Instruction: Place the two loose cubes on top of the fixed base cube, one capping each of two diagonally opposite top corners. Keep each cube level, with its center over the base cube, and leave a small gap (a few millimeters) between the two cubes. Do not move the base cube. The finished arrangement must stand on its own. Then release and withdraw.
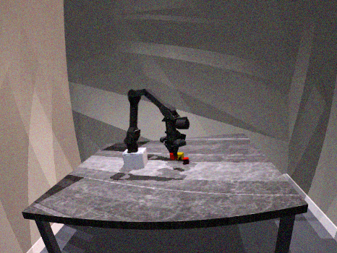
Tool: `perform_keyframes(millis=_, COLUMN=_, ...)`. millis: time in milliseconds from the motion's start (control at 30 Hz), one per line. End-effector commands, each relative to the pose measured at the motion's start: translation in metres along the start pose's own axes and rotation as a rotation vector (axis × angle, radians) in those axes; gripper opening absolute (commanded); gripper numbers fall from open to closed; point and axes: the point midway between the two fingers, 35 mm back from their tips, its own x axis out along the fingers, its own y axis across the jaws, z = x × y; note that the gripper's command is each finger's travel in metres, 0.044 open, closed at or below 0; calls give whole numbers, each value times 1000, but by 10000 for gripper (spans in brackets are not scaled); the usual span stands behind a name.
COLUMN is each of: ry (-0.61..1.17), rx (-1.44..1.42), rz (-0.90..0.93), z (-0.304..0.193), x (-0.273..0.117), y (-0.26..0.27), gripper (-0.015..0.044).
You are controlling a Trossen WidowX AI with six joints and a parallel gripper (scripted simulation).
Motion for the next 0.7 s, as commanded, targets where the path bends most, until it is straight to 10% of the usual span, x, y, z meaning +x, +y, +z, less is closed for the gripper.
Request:
perform_keyframes(millis=0, ry=-6, rx=-1, rz=-4, z=0, x=-13, y=0, gripper=105)
perform_keyframes(millis=667, ry=-8, rx=40, rz=-2, z=24, x=-31, y=21, gripper=105)
